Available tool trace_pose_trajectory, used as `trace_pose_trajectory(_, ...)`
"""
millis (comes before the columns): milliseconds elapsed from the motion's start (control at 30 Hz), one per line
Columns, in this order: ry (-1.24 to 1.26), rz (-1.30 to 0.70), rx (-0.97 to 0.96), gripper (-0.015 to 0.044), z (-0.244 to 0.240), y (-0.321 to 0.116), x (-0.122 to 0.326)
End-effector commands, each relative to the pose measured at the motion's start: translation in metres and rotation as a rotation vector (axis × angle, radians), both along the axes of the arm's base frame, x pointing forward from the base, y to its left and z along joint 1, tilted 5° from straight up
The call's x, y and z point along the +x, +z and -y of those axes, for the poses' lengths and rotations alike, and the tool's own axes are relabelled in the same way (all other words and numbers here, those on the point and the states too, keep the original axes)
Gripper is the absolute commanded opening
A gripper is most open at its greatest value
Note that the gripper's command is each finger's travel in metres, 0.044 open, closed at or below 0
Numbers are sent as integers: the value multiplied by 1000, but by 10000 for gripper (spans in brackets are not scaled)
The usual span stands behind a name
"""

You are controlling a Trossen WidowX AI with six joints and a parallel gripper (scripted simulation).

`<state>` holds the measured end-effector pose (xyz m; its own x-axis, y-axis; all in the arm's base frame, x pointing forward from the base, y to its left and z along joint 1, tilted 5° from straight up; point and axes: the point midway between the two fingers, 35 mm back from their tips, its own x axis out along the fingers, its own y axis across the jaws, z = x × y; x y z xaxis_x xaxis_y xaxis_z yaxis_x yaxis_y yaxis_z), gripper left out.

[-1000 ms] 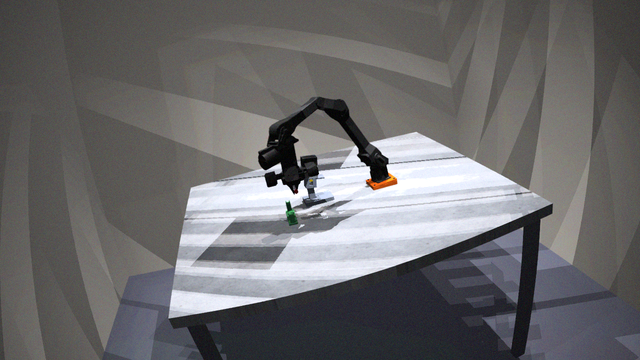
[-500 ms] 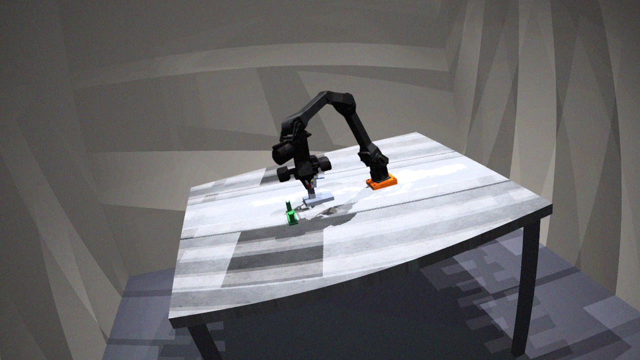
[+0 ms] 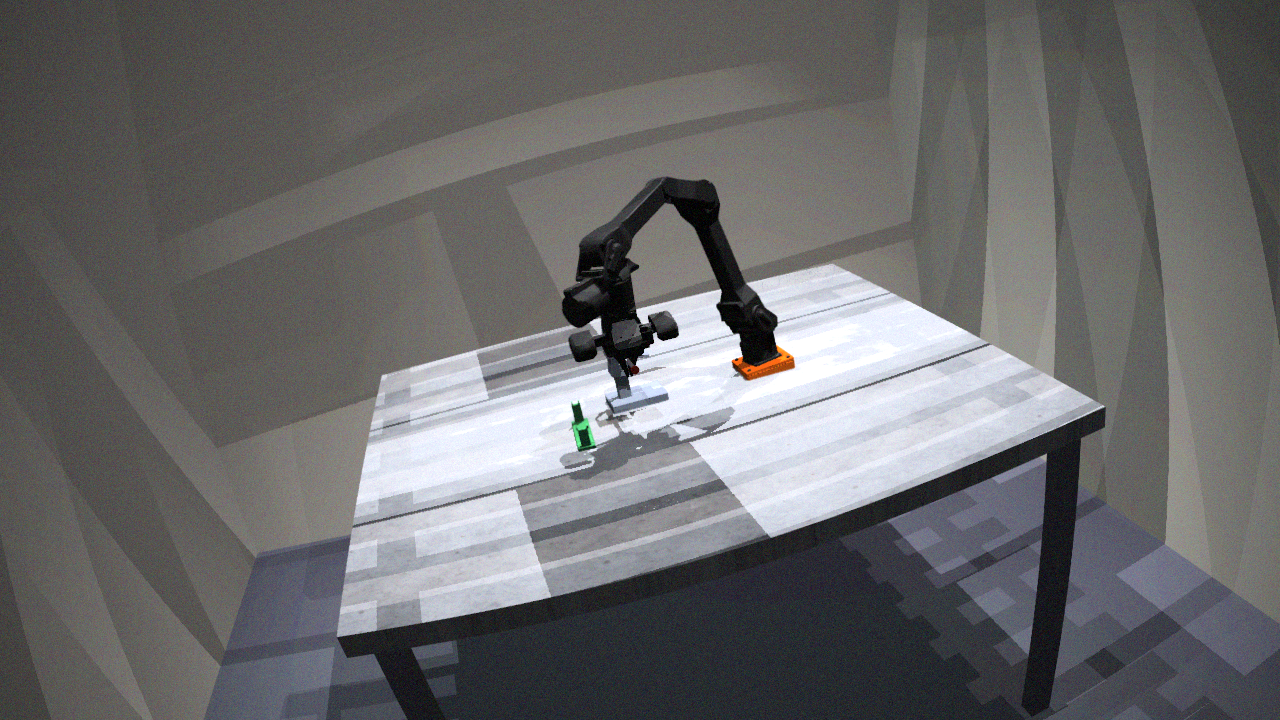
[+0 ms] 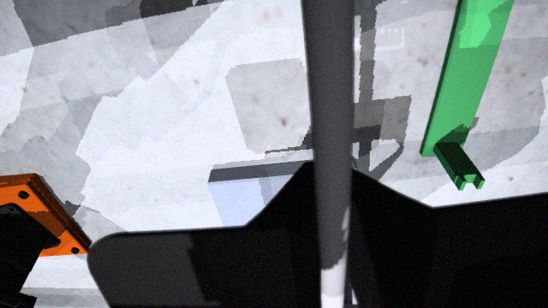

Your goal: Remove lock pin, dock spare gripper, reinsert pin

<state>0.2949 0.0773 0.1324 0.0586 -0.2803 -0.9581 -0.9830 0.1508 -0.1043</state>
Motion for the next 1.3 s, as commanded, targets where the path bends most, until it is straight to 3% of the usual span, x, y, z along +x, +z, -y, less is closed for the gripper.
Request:
trace_pose_trajectory(0,-3,-6,0,0,0,-11,0)
trace_pose_trajectory(367,-4,-3,0,0,2,-49,0)
trace_pose_trajectory(1267,-4,-3,2,0,20,-44,-2)
